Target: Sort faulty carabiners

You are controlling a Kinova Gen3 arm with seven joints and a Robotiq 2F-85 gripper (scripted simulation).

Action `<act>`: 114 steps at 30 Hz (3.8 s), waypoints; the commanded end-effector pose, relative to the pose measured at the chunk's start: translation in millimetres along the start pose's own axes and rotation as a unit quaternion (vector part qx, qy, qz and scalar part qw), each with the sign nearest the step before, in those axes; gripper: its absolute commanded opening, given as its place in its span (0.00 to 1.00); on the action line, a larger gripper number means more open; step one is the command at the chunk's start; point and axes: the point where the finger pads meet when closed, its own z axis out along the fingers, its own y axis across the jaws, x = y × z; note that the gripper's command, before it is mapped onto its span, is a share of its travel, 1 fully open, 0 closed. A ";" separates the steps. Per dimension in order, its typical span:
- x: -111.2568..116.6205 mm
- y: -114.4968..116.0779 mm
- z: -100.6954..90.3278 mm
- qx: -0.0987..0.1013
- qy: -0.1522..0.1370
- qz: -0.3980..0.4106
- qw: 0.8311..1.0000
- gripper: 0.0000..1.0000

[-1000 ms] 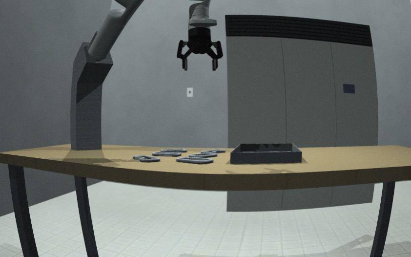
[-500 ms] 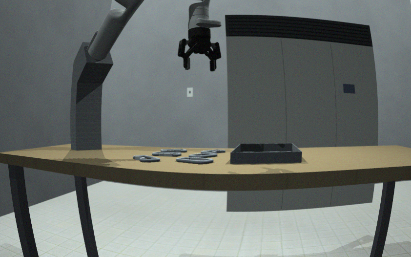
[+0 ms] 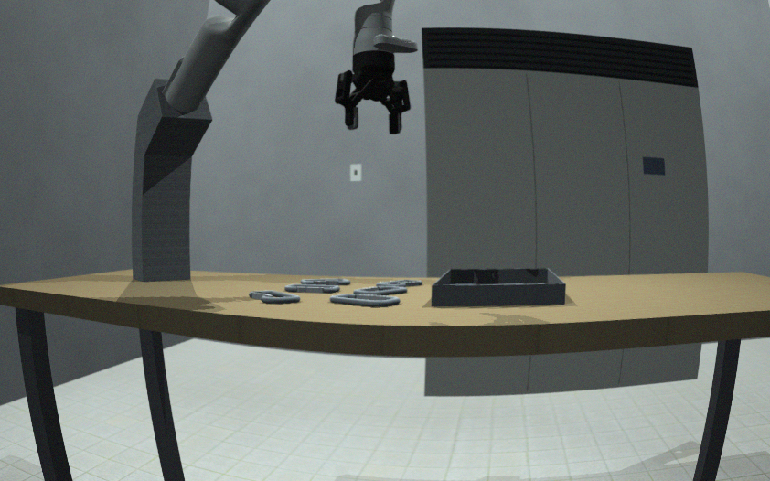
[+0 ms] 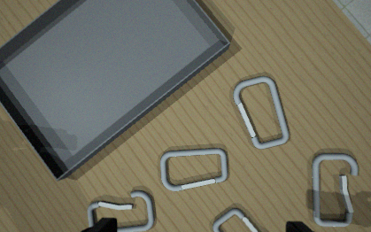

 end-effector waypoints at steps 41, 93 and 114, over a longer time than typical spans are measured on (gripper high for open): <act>1.3 82.8 66.8 -0.023 -0.024 -0.010 0.999 1.00; 8.8 175.5 147.8 -0.017 -0.019 -0.006 1.000 1.00; 11.1 186.1 155.6 -0.014 -0.019 -0.002 1.000 1.00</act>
